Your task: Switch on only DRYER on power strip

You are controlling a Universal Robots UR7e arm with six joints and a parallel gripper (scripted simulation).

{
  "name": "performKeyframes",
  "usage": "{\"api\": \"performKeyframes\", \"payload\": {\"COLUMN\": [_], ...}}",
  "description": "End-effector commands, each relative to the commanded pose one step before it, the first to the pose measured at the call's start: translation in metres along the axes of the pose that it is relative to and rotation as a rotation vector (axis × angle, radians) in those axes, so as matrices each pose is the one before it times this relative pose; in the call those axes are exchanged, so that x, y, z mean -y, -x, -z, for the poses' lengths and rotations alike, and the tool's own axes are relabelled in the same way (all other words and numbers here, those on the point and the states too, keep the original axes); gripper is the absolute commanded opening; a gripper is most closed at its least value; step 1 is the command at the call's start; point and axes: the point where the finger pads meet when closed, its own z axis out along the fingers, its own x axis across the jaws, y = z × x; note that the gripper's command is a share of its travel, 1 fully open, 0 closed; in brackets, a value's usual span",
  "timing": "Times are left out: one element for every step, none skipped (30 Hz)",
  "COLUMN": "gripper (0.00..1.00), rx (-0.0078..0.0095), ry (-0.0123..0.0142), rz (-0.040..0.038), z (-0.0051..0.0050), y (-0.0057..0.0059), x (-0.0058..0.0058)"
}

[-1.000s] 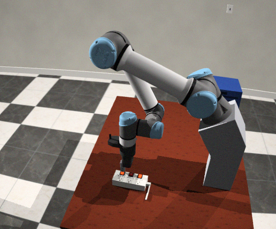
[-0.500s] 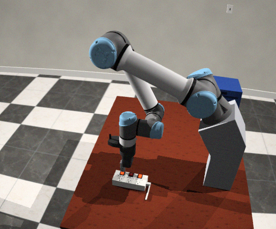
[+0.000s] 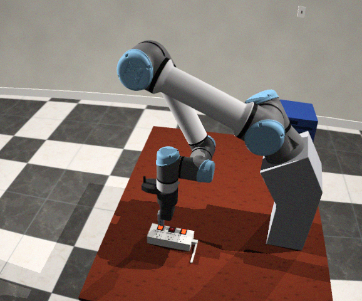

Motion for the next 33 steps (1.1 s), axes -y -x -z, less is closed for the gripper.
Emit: {"api": "performKeyframes", "payload": {"gripper": [0.00, 0.00, 0.00, 0.00, 0.00, 0.00, 0.00, 0.00, 0.00, 0.00, 0.00, 0.00, 0.00, 0.00, 0.00, 0.00, 0.00, 0.00, 0.00, 0.00, 0.00, 0.00, 0.00, 0.00, 0.00, 0.00, 0.00, 0.00, 0.00, 0.00, 0.00, 0.00, 0.00], "rx": [0.00017, 0.00000, 0.00000, 0.00000, 0.00000, 0.00000, 0.00000, 0.00000, 0.00000, 0.00000, 0.00000, 0.00000, 0.00000, 0.00000, 0.00000, 0.00000, 0.00000, 0.00000, 0.00000, 0.00000, 0.00000, 0.00000, 0.00000, 0.00000, 0.00000, 0.00000, 0.00000, 0.00000, 0.00000, 0.00000, 0.00000, 0.00000, 0.00000], "ry": [-0.00113, 0.00000, 0.00000, 0.00000, 0.00000, 0.00000, 0.00000, 0.00000, 0.00000, 0.00000, 0.00000, 0.00000, 0.00000, 0.00000, 0.00000, 0.00000, 0.00000, 0.00000, 0.00000, 0.00000, 0.00000, 0.00000, 0.00000, 0.00000, 0.00000, 0.00000, 0.00000, 0.00000, 0.00000, 0.00000, 0.00000, 0.00000, 0.00000], "rz": [0.00010, 0.00000, 0.00000, 0.00000, 0.00000, 0.00000, 0.00000, 0.00000, 0.00000, 0.00000, 0.00000, 0.00000, 0.00000, 0.00000, 0.00000, 0.00000, 0.00000, 0.00000, 0.00000, 0.00000, 0.00000, 0.00000, 0.00000, 0.00000, 0.00000, 0.00000, 0.00000, 0.00000, 0.00000, 0.00000, 0.00000, 0.00000, 0.00000], "z": [0.00032, 0.00000, 0.00000, -0.00005, -0.00008, -0.00012, -0.00015, -0.00019, -0.00023, -0.00026, -0.00030, -0.00033, -0.00036, -0.00038, -0.00040, -0.00042, -0.00043, -0.00043, 0.00000, 0.00000, -0.00044, -0.00043, -0.00042, -0.00041, -0.00039, -0.00036, -0.00033, -0.00030, -0.00027, -0.00023, -0.00019, -0.00015, -0.00012], "y": [0.00012, 0.00000, 0.00000, 0.00000, 0.00000, 0.00000, 0.00000, 0.00000, 0.00000, 0.00000, 0.00000, 0.00000, 0.00000, 0.00000, 0.00000, 0.00000, 0.00000, 0.00000, 0.00000, 0.00000, 0.00000, 0.00000, 0.00000, 0.00000, 0.00000, 0.00000, 0.00000, 0.00000, 0.00000, 0.00000, 0.00000, 0.00000, 0.00000], "x": [0.00038, 0.00000, 0.00000, 0.00000, 0.00000, 0.00000, 0.00000, 0.00000, 0.00000, 0.00000, 0.00000, 0.00000, 0.00000, 0.00000, 0.00000, 0.00000, 0.00000, 0.00000, 0.00000, 0.00000, 0.00000, 0.00000, 0.00000, 0.00000, 0.00000, 0.00000, 0.00000, 0.00000, 0.00000, 0.00000, 0.00000, 0.00000, 0.00000]}}
